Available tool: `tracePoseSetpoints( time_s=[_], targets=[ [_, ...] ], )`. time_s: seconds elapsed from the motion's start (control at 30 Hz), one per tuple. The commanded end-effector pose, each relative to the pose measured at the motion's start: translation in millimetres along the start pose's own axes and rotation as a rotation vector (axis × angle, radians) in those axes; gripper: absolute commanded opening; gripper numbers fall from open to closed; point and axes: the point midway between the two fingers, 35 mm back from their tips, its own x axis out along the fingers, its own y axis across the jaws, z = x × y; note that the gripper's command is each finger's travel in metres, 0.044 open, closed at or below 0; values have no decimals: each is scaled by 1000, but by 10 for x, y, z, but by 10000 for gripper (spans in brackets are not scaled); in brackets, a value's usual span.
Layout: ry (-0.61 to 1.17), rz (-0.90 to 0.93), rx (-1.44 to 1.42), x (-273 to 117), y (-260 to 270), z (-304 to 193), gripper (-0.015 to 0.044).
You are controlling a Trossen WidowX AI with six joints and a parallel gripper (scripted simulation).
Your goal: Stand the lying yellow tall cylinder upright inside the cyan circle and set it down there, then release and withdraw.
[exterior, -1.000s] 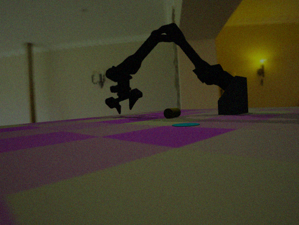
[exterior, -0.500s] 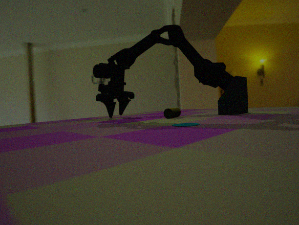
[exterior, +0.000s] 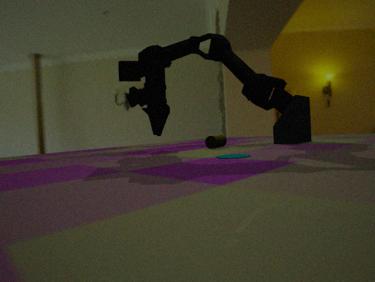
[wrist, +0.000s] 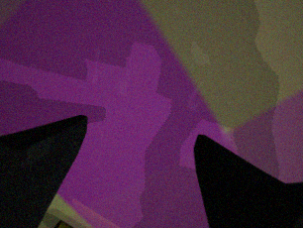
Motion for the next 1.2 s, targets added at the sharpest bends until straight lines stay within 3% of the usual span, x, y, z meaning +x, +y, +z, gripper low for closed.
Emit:
tracePoseSetpoints(
  time_s=[0.0,0.4,0.83,1.0,1.17],
  targets=[
    [31,20,-125,-91,222,-202,309],
    [87,43,-588,-462,689,-915,309],
    [59,-43,-1066,-808,724,-1508,309],
    [60,-38,-1073,-743,736,-1516,309],
    [61,-18,-1073,-241,766,-1517,309]
  ],
)
